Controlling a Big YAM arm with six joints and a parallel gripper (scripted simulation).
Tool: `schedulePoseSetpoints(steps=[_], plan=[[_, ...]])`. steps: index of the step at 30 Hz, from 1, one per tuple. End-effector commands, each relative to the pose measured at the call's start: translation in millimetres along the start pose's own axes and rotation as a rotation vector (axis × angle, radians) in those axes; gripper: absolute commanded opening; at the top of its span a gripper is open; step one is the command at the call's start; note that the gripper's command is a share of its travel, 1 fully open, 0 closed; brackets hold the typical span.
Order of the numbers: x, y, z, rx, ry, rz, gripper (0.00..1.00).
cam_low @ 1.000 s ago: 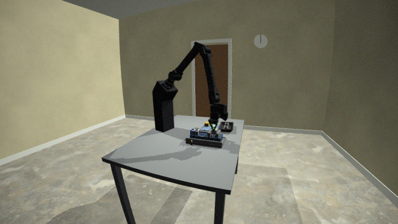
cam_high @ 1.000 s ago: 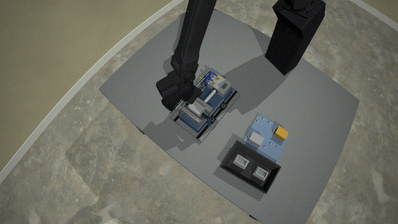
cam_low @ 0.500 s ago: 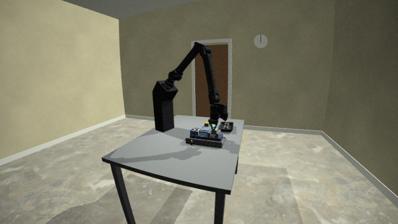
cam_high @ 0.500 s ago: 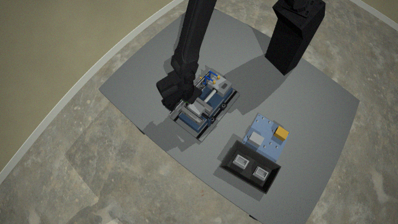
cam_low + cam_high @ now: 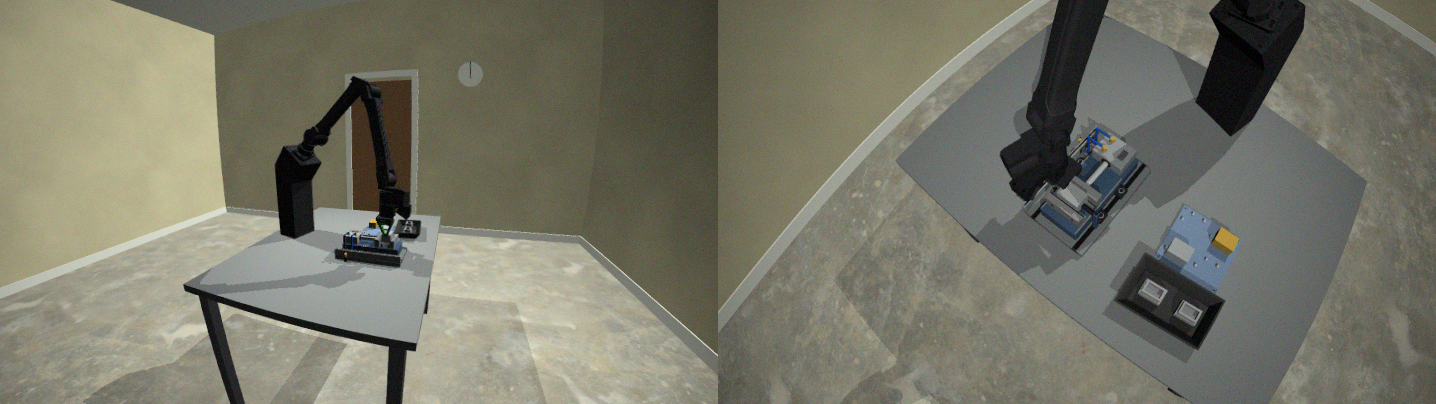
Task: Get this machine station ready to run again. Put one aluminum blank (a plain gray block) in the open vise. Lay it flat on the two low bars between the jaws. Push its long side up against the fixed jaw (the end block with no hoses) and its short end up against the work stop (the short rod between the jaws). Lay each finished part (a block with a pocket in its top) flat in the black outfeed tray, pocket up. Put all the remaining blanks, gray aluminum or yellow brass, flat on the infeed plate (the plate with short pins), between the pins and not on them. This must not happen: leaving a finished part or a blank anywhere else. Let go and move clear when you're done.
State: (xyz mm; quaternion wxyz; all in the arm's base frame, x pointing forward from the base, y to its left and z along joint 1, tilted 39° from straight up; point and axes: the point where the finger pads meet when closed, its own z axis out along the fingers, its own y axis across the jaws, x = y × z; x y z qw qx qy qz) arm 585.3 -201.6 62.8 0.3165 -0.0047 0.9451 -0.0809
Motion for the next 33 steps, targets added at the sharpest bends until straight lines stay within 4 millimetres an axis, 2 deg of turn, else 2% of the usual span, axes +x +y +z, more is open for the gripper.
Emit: schedulePoseSetpoints(steps=[1, 11, 17, 26, 33], plan=[[-7.2, -14.8, 2.8, 0.016, -0.019, 0.008, 0.00], [-2.4, -13.4, 9.2, 0.013, -0.008, 0.011, 0.00], [-10.3, -15.8, 4.7, 0.020, -0.027, 0.010, 0.00], [-2.0, -13.2, 11.8, 0.013, -0.008, 0.012, 0.00], [-3.4, -13.6, 9.9, 0.015, -0.012, 0.012, 0.00]])
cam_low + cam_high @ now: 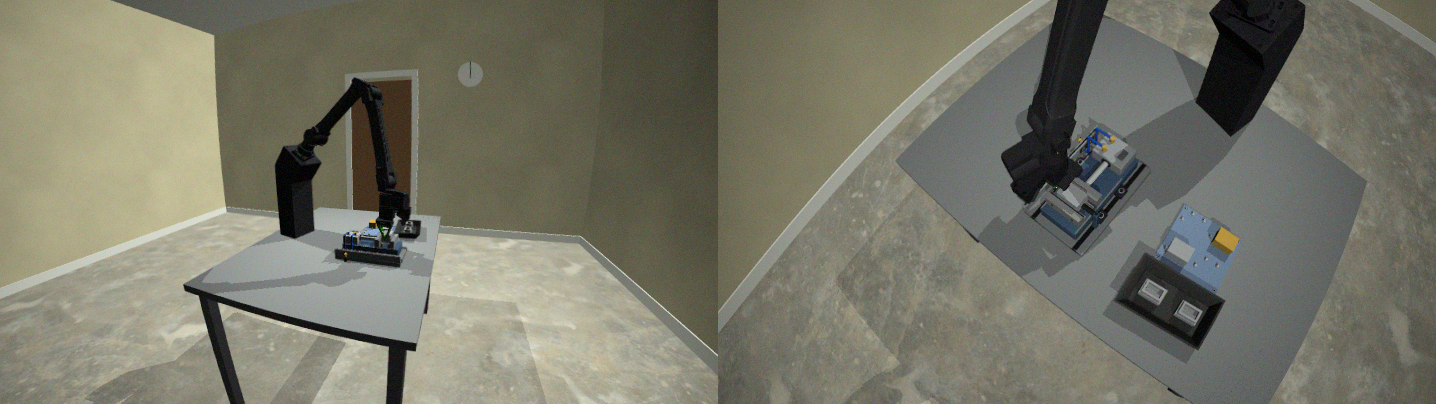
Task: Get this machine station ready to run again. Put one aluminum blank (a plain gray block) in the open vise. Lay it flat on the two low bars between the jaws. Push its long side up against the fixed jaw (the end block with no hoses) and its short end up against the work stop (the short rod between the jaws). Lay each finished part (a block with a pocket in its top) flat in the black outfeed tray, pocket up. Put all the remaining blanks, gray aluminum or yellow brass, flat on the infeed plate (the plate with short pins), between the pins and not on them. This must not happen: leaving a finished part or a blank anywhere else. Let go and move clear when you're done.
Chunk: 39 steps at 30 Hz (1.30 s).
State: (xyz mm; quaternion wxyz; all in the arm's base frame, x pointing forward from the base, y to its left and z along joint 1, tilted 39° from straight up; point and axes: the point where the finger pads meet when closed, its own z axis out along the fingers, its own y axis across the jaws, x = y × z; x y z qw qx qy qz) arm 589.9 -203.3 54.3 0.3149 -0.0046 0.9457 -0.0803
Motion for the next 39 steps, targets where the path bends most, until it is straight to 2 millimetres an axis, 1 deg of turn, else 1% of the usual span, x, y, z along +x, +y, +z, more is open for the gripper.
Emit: schedulePoseSetpoints(steps=[1, 10, 39], plan=[[-5.5, -13.6, -0.6, 0.016, -0.016, 0.012, 0.00], [-7.9, -14.3, -3.5, 0.019, -0.022, 0.012, 0.00], [-8.7, -14.5, -4.4, 0.019, -0.024, 0.012, 0.00]])
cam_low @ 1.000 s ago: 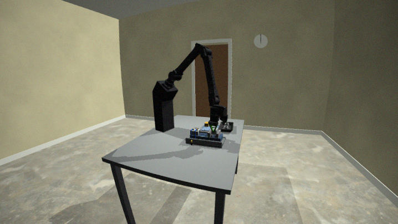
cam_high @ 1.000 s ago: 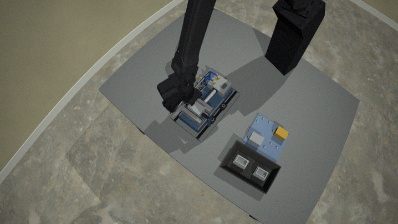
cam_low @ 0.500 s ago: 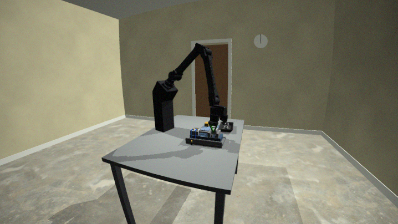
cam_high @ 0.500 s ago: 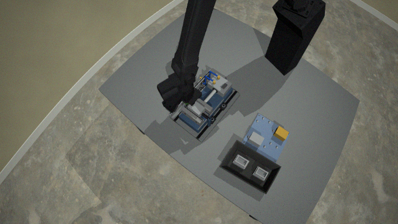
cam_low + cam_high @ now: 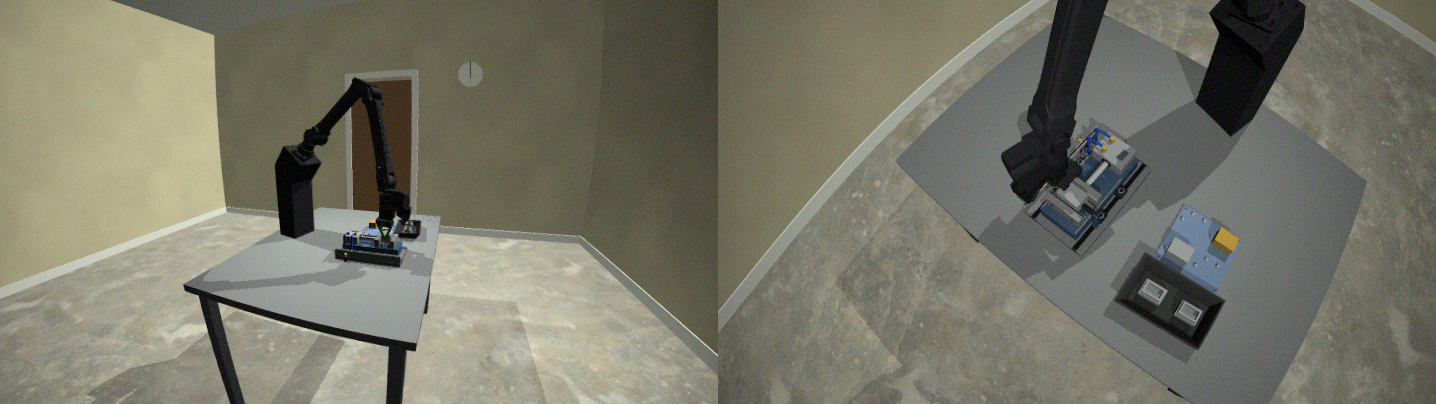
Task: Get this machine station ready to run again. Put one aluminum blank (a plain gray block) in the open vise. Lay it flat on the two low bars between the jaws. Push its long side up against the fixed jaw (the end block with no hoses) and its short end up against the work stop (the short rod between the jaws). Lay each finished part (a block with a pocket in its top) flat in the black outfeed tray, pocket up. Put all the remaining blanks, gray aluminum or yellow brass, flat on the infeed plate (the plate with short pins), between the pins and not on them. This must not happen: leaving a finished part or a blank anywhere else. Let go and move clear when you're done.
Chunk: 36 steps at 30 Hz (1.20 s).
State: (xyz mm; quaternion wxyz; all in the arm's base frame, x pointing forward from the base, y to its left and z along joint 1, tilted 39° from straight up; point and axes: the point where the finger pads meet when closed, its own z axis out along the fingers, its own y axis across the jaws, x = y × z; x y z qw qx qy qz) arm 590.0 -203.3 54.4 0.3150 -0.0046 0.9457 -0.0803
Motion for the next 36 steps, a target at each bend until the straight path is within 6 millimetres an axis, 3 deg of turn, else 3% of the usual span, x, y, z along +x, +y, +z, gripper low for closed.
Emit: schedulePoseSetpoints(steps=[1, 36], plan=[[-8.6, -14.5, -4.3, 0.019, -0.024, 0.012, 0.00], [-6.9, -6.7, -5.6, 0.016, -0.022, 0.016, 0.00]])
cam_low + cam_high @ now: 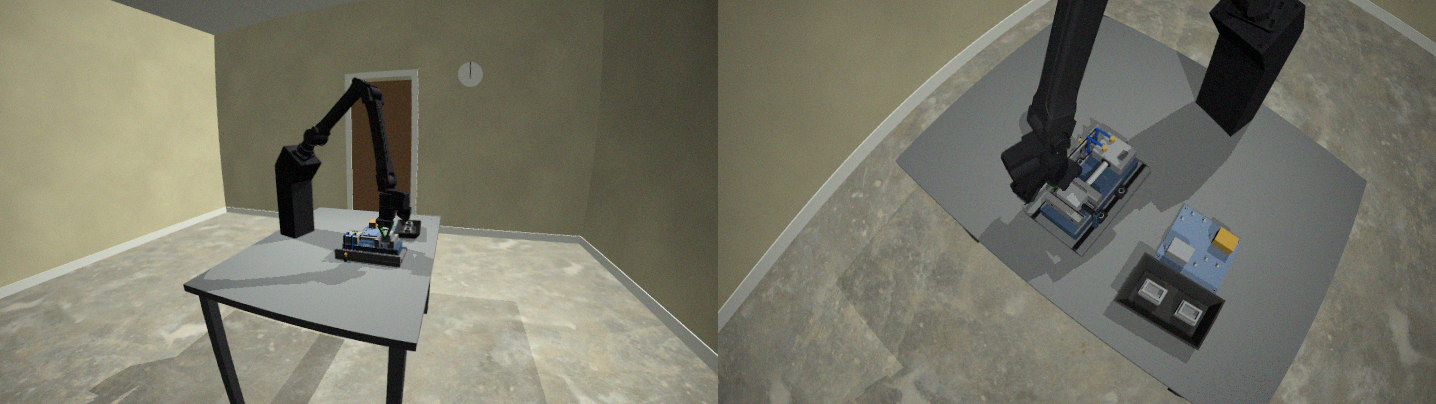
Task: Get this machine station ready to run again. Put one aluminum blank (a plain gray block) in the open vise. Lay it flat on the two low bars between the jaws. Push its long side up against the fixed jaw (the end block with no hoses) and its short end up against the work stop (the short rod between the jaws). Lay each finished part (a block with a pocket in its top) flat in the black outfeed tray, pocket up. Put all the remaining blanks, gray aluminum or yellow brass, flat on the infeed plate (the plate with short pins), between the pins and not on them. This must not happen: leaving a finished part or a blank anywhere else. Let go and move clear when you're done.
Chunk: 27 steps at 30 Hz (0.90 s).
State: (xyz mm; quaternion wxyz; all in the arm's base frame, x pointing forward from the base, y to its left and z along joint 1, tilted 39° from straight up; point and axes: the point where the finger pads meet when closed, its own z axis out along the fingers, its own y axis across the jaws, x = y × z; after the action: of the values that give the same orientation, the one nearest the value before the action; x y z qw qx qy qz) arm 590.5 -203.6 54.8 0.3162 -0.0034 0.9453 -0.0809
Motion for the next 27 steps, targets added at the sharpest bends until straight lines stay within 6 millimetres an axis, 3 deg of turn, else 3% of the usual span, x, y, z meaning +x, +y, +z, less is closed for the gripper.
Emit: schedulePoseSetpoints(steps=[1, 27], plan=[[-6, -5, -6, 0.014, -0.019, 0.013, 0.00], [-13, 9, -11, 0.008, -0.032, 0.000, 0.00]])
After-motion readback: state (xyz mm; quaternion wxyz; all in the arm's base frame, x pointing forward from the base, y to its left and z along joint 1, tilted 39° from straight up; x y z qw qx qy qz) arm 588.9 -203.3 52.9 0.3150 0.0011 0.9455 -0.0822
